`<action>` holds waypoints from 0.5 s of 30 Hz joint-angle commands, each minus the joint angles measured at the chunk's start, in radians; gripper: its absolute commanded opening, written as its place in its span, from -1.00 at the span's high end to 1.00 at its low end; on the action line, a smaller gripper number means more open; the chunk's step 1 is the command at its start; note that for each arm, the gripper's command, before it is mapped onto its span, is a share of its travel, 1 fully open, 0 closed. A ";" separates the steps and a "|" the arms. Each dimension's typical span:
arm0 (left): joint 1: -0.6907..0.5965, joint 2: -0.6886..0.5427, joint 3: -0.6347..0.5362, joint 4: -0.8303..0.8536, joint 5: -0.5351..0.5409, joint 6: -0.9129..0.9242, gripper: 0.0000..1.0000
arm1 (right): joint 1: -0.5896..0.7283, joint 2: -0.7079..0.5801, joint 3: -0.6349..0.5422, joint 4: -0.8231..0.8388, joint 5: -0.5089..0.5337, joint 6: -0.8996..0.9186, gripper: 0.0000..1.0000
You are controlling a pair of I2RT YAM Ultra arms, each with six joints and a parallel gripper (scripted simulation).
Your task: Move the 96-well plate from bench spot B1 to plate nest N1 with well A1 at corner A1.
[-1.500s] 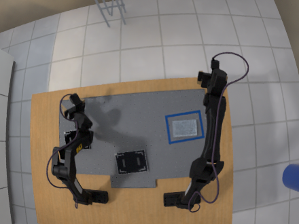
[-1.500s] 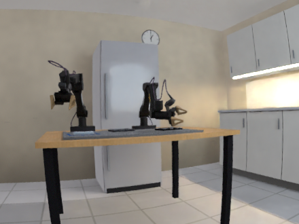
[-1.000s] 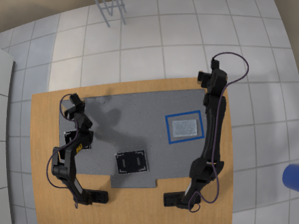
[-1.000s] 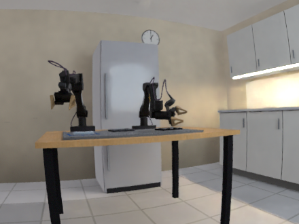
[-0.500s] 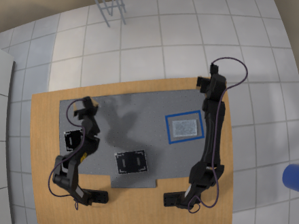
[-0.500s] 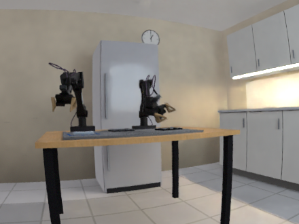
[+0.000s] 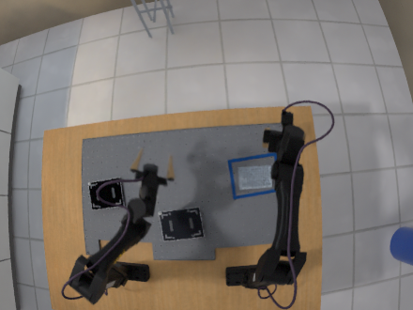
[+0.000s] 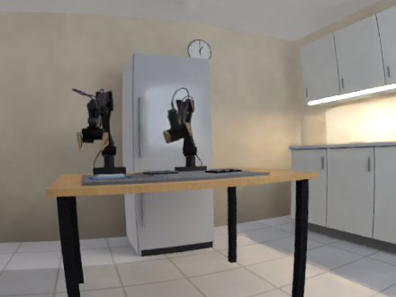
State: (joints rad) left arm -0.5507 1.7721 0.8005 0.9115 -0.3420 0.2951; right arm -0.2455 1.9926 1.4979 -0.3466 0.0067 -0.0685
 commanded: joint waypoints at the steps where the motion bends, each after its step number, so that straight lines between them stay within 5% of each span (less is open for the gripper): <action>1: -0.067 -0.112 -0.050 -0.035 0.139 -0.085 -1.00 | 0.021 -0.092 -0.102 0.028 -0.002 0.002 -1.00; 15: -0.339 -0.451 -0.237 -0.139 0.431 -0.244 -1.00 | 0.094 -0.423 -0.517 -0.032 0.021 0.036 -1.00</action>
State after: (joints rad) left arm -0.8547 1.3872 0.5888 0.7902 0.0067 0.1017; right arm -0.1741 1.6363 1.0340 -0.3454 0.0143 -0.0521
